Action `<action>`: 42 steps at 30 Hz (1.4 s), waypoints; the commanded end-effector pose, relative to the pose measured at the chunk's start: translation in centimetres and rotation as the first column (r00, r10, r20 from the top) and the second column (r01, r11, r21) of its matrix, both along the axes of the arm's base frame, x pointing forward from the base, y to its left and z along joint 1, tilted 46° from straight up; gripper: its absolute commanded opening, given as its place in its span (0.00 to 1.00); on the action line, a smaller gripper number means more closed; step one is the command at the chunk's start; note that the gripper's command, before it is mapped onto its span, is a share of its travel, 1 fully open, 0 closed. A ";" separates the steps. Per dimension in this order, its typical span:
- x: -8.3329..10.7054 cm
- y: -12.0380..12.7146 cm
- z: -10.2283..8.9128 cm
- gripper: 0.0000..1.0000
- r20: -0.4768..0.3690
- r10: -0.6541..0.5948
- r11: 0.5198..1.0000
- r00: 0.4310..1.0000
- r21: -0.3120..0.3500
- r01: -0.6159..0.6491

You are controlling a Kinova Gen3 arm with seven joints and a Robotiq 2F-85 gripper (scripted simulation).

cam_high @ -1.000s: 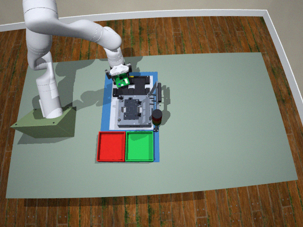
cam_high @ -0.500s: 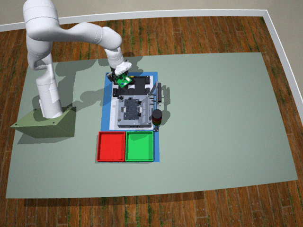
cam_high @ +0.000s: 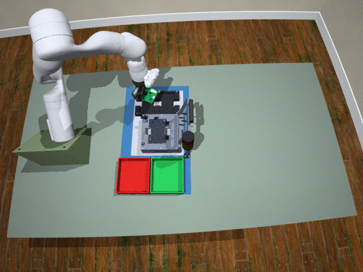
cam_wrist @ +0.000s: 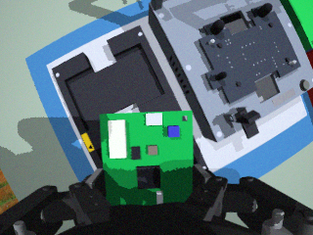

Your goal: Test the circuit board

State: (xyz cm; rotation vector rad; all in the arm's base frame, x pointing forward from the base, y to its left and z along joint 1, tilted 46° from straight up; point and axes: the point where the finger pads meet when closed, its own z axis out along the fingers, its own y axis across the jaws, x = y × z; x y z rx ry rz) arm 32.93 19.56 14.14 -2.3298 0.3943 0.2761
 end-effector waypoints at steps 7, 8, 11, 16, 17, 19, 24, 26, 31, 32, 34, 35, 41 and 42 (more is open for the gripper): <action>-0.1 0.1 0.0 0.77 0.145 0.146 0.988 0.979 0.019 -0.151; -0.1 0.1 0.0 0.77 0.171 0.170 0.984 0.970 0.018 -0.176; -0.1 0.1 0.0 0.77 0.248 0.240 0.968 0.938 0.011 -0.251; -0.1 0.1 0.0 0.77 0.371 0.349 0.929 0.860 -0.015 -0.371; -0.1 0.1 0.0 0.77 0.395 0.369 0.919 0.841 -0.022 -0.393; -0.1 0.1 0.0 0.77 0.395 0.369 0.919 0.841 -0.022 -0.393; -0.1 0.1 0.0 0.77 0.503 0.460 0.864 0.731 -0.065 -0.499; -0.1 0.1 0.0 0.77 0.542 0.491 0.839 0.682 -0.086 -0.537; -0.1 0.1 0.0 0.77 0.626 0.556 0.773 0.547 -0.145 -0.618; -0.1 0.1 0.0 0.77 0.640 0.566 0.759 0.519 -0.158 -0.632; -0.1 0.1 0.0 0.77 0.667 0.585 0.730 0.462 -0.184 -0.658; -0.1 0.1 0.0 0.77 0.667 0.585 0.730 0.462 -0.184 -0.658; -0.1 0.1 0.0 0.77 0.719 0.617 0.659 0.319 -0.252 -0.708; -0.1 0.1 0.0 0.77 0.727 0.622 0.645 0.291 -0.265 -0.716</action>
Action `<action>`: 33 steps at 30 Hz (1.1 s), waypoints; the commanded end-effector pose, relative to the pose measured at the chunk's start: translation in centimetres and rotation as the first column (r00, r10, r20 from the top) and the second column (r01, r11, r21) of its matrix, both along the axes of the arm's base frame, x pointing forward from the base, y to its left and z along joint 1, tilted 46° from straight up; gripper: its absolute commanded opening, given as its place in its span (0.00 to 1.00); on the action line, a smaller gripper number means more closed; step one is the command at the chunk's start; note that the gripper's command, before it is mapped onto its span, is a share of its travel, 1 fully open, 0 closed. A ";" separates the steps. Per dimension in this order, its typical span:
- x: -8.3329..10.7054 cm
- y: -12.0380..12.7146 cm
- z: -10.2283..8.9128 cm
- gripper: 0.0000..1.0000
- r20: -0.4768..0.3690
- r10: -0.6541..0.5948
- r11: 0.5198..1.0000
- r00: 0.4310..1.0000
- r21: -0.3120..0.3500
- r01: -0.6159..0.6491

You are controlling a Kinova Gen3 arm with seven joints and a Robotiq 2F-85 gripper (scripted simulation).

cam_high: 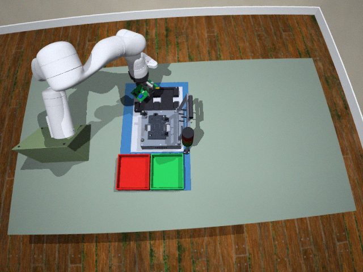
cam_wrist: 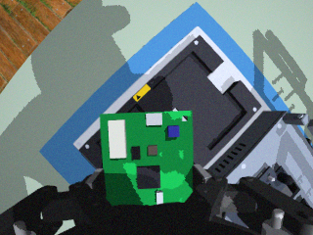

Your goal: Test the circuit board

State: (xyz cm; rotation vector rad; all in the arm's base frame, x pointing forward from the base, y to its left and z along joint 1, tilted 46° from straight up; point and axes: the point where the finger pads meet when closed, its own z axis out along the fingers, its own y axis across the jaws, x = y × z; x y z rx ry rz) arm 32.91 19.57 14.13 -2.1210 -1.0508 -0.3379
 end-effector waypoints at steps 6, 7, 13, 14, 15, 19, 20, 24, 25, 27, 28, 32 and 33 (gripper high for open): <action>-0.1 0.1 0.0 0.77 0.136 0.136 0.990 0.981 0.016 -0.140; -0.1 0.1 0.0 0.77 0.155 0.153 0.987 0.976 0.015 -0.158; -0.1 0.1 0.0 0.77 0.224 0.217 0.974 0.950 0.010 -0.225; -0.1 0.1 0.0 0.77 0.240 0.231 0.971 0.943 0.008 -0.240; -0.1 0.1 0.0 0.77 0.255 0.245 0.967 0.935 0.006 -0.255; -0.1 0.1 0.0 0.77 0.311 0.295 0.951 0.904 -0.003 -0.309; -0.1 0.1 0.0 0.77 0.324 0.306 0.947 0.895 -0.006 -0.321; -0.1 0.1 0.0 0.77 0.368 0.345 0.931 0.863 -0.017 -0.365; -0.1 0.1 0.0 0.77 0.378 0.353 0.927 0.856 -0.020 -0.374; -0.1 0.1 0.0 0.77 0.387 0.361 0.923 0.848 -0.023 -0.383; -0.1 0.1 0.0 0.77 0.387 0.361 0.923 0.848 -0.023 -0.383; -0.1 0.1 0.0 0.77 0.420 0.389 0.909 0.820 -0.033 -0.414; -0.1 0.1 0.0 0.77 0.427 0.395 0.906 0.814 -0.036 -0.421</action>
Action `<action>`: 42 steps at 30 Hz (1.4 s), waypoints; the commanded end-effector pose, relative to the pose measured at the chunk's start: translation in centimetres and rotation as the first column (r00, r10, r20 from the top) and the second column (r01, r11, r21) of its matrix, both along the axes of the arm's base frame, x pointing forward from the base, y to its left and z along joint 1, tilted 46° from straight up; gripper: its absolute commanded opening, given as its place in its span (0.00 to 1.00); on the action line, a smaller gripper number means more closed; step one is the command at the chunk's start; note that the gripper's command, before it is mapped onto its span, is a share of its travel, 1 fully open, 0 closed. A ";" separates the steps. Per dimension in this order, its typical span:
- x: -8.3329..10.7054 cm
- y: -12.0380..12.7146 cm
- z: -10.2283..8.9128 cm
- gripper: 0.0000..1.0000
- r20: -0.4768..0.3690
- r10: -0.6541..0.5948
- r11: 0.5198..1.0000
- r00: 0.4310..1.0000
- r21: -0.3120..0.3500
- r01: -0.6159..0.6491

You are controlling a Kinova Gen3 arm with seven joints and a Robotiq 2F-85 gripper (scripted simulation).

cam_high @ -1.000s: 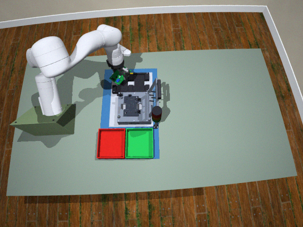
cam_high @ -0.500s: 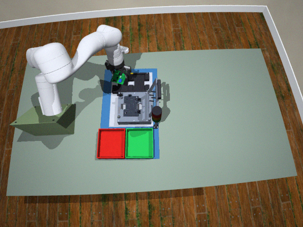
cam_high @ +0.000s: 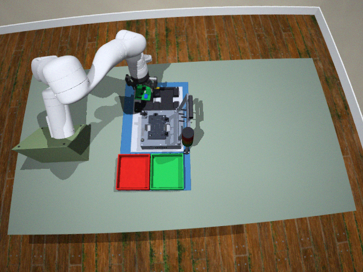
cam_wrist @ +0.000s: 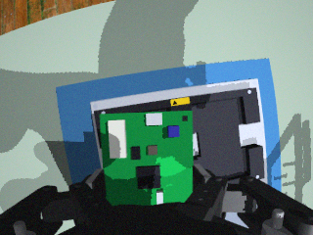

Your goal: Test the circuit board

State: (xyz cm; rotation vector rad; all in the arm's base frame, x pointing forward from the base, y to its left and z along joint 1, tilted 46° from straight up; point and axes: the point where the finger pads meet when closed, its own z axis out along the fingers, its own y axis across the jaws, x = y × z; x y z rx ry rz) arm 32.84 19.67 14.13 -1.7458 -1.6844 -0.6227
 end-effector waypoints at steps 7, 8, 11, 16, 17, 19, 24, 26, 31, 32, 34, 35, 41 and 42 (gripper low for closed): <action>0.0 0.0 0.0 0.77 0.049 0.048 0.999 0.998 0.008 -0.049; 0.0 0.0 0.0 0.77 0.054 0.052 0.999 0.997 0.008 -0.053; 0.0 0.0 0.0 0.77 0.061 0.060 0.998 0.996 0.008 -0.060; 0.0 0.0 0.0 0.77 0.072 0.070 0.997 0.995 0.009 -0.070; 0.0 0.0 0.0 0.77 0.074 0.071 0.997 0.995 0.009 -0.072; 0.0 0.0 0.0 0.77 0.077 0.074 0.997 0.994 0.009 -0.075; 0.0 0.0 0.0 0.77 0.080 0.077 0.997 0.994 0.009 -0.078; 0.0 0.0 0.0 0.77 0.080 0.077 0.997 0.994 0.009 -0.078; 0.0 0.0 0.0 0.77 0.080 0.077 0.997 0.994 0.009 -0.079; 0.0 0.0 0.0 0.77 0.080 0.077 0.997 0.994 0.009 -0.079; 0.0 0.0 0.0 0.77 0.080 0.077 0.997 0.994 0.009 -0.079; 0.0 0.0 0.0 0.77 0.080 0.077 0.997 0.994 0.009 -0.079; 0.0 0.0 0.0 0.77 0.080 0.077 0.997 0.994 0.009 -0.079; 0.0 0.0 0.0 0.77 0.080 0.077 0.997 0.994 0.009 -0.079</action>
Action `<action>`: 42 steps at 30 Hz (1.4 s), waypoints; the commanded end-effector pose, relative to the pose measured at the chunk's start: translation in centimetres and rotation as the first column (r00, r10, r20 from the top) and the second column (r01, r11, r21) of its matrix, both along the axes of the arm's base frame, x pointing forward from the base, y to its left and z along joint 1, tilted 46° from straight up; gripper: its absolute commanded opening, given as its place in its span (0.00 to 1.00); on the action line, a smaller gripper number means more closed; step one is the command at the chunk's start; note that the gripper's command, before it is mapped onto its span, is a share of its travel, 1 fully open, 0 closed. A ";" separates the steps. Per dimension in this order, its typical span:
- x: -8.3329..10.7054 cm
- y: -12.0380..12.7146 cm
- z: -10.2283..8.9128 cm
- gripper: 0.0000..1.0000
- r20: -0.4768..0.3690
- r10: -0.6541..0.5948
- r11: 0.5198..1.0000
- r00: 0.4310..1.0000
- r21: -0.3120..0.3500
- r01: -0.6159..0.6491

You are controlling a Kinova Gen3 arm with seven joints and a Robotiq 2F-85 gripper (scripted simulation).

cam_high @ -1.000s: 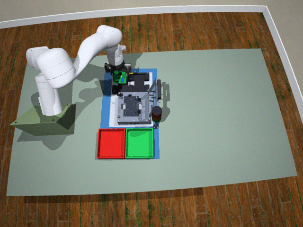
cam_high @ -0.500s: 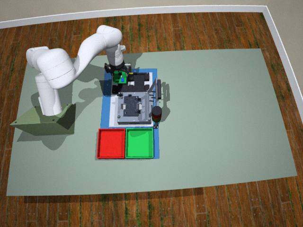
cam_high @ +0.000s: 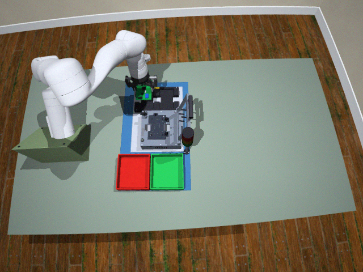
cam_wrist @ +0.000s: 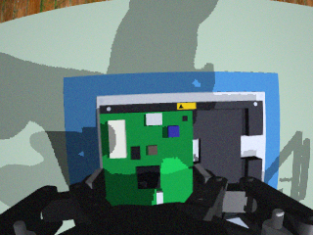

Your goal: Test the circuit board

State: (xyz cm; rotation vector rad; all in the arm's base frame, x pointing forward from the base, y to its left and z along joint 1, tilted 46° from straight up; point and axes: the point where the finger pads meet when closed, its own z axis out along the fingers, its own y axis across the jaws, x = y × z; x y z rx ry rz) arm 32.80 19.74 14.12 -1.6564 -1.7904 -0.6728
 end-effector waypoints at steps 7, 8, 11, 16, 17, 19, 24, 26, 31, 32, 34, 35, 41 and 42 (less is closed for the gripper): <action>0.0 0.0 0.0 0.77 0.001 -0.001 1.000 1.000 0.000 0.001; 0.0 0.0 0.0 0.77 0.001 -0.001 1.000 1.000 0.000 0.001; 0.0 0.0 0.0 0.77 0.001 -0.001 1.000 1.000 0.000 0.001; 0.0 0.0 0.0 0.77 0.001 -0.001 1.000 1.000 0.000 0.001; 0.0 0.0 0.0 0.77 0.001 -0.001 1.000 1.000 0.000 0.001; 0.1 -0.1 0.0 0.77 0.001 -0.001 1.000 1.000 0.000 0.001; 0.1 -0.1 0.0 0.77 0.001 -0.001 1.000 1.000 0.000 0.001; 0.1 -0.2 -0.1 0.77 0.001 -0.001 1.000 1.000 0.000 0.001; 0.3 -0.5 -0.4 0.77 0.001 -0.001 1.000 1.000 0.000 0.001; 0.3 -0.6 -0.5 0.77 0.001 -0.001 1.000 1.000 0.000 0.001; 0.4 -0.8 -0.7 0.77 0.001 -0.001 1.000 1.000 0.000 0.001; 0.5 -0.9 -0.8 0.77 0.001 -0.001 1.000 1.000 0.000 0.001; 0.8 -1.4 -1.3 0.77 0.001 -0.001 1.000 1.000 0.000 0.001; 0.9 -1.6 -1.5 0.77 0.001 -0.001 1.000 1.000 0.000 0.001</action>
